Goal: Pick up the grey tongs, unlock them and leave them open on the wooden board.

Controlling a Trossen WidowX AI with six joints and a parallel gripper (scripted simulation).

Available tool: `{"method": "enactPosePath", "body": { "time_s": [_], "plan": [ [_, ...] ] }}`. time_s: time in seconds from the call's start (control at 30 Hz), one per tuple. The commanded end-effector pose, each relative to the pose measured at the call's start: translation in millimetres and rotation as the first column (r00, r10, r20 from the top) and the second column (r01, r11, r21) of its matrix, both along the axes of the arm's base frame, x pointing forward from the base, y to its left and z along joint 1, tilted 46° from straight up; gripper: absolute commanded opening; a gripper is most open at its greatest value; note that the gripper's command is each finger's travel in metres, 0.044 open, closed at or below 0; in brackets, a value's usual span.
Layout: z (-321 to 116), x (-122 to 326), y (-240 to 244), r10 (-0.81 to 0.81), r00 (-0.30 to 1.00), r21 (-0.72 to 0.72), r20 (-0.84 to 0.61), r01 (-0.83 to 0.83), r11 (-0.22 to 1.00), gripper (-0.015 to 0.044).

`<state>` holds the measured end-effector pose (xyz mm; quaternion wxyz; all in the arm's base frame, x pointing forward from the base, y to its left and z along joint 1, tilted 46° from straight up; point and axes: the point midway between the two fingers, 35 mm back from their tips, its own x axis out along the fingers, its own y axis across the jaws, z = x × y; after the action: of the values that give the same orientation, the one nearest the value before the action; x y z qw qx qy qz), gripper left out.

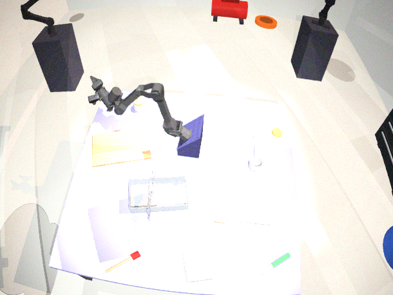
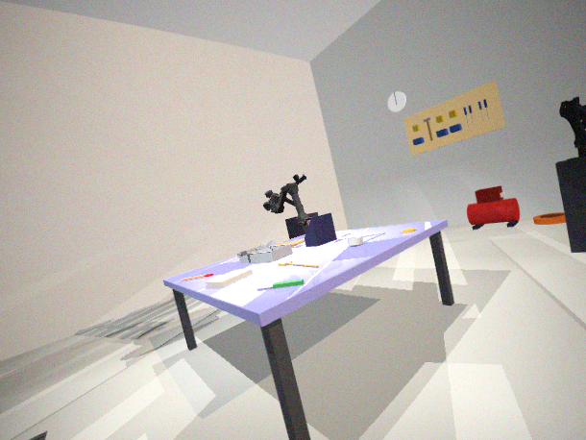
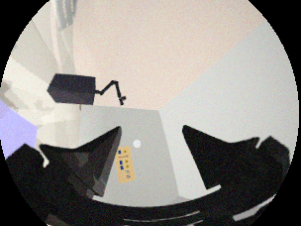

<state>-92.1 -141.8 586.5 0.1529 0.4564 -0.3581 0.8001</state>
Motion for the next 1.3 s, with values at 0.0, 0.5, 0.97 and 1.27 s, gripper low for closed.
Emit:
{"method": "enactPosePath", "body": {
  "time_s": [0.0, 0.5, 0.97, 1.27],
  "plan": [
    [0, 0, -1, 0.005, 1.0, 0.002, 0.001, -0.005, 1.0, 0.0426],
    [-28, 51, -116, 0.453, 0.879, 0.197, 0.151, -0.476, 0.857, 0.044],
    [-108, 193, -205, 0.741, 0.453, 0.301, 0.496, -0.89, 0.343, 0.044],
    [-194, 309, -210, 0.614, 0.199, 0.28, 0.764, -0.959, -0.038, 0.044]
  ]
}}
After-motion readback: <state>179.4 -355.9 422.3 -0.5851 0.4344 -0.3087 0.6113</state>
